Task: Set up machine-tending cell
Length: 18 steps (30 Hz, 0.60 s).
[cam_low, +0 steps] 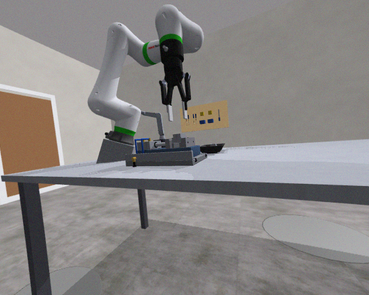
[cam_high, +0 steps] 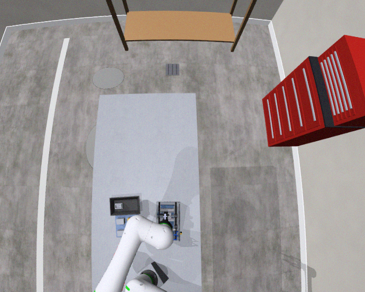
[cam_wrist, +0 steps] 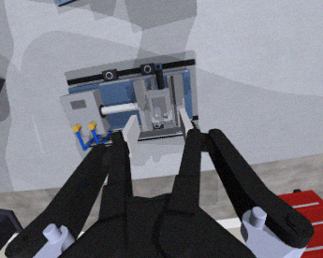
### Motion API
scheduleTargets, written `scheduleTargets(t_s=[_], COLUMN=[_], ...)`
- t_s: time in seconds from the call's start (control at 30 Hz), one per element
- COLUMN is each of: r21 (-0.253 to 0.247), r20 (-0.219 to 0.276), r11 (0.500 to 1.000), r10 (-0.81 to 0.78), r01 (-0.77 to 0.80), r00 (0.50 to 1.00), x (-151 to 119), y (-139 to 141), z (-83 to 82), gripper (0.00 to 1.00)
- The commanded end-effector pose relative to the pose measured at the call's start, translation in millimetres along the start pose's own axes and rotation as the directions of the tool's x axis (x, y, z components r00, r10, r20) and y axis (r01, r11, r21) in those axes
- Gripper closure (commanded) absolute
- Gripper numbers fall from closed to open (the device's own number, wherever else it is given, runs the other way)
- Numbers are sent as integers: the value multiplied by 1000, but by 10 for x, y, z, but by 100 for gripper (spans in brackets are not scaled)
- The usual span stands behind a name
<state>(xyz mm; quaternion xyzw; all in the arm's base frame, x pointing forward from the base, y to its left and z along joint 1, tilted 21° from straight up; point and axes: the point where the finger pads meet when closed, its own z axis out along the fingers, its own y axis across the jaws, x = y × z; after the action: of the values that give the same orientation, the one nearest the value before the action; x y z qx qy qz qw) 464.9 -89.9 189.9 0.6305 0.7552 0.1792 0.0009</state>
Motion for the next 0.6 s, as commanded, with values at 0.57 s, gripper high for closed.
scheduleTargets(t_s=[0.57], r21=[0], r20=[0], r11=[1000], r10=[0], r01=[0], r00=[1000], x=[-1], y=[2], z=[334], gripper=[60])
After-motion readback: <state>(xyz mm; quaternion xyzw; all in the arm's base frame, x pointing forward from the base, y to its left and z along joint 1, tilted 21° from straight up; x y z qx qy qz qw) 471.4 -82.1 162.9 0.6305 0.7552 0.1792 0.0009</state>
